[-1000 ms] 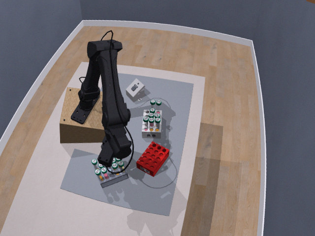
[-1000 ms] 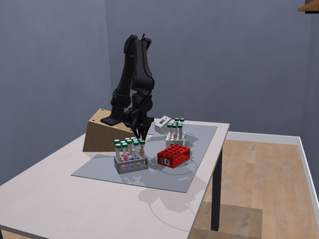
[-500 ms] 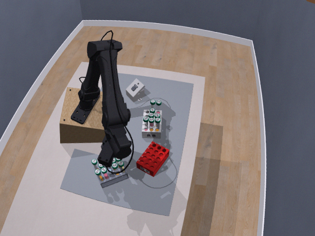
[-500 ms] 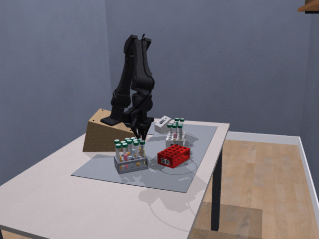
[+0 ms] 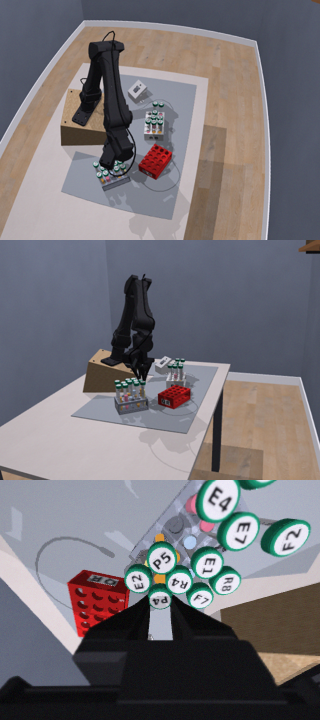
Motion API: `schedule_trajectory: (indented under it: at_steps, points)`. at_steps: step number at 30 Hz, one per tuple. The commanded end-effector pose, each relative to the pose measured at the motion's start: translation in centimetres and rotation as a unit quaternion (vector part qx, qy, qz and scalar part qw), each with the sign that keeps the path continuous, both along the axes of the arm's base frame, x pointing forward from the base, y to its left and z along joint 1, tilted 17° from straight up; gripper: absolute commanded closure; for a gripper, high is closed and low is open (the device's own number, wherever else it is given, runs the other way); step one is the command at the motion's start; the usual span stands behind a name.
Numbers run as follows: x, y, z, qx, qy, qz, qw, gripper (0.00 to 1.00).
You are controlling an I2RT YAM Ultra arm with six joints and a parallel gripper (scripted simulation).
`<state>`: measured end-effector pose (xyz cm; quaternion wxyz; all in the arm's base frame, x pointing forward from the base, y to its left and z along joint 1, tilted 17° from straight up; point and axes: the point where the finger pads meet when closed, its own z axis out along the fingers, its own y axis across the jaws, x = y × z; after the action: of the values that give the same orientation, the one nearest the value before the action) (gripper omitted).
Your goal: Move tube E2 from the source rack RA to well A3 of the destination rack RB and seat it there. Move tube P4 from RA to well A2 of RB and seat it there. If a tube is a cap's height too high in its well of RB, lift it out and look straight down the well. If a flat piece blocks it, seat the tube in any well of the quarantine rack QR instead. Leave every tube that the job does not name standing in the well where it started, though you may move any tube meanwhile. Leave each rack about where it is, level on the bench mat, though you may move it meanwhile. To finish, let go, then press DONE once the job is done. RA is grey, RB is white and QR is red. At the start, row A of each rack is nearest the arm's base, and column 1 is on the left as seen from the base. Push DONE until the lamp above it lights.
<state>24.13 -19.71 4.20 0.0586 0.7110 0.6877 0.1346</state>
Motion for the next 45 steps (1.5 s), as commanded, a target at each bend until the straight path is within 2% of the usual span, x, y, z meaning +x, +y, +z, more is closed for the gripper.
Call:
schedule_trajectory:
  at_steps: [1,9,12,45]
  points:
    - [0.1,-0.2,0.3,-0.005,-0.001,-0.001,1.0,1.0]
    - [0.1,-0.2,0.3,-0.005,-0.001,-0.001,1.0,1.0]
    - [0.2,-0.9,1.6,-0.019,-0.007,-0.002,1.0,1.0]
    - [-0.7,-1.4,4.4,-0.019,-0.008,-0.003,1.0,1.0]
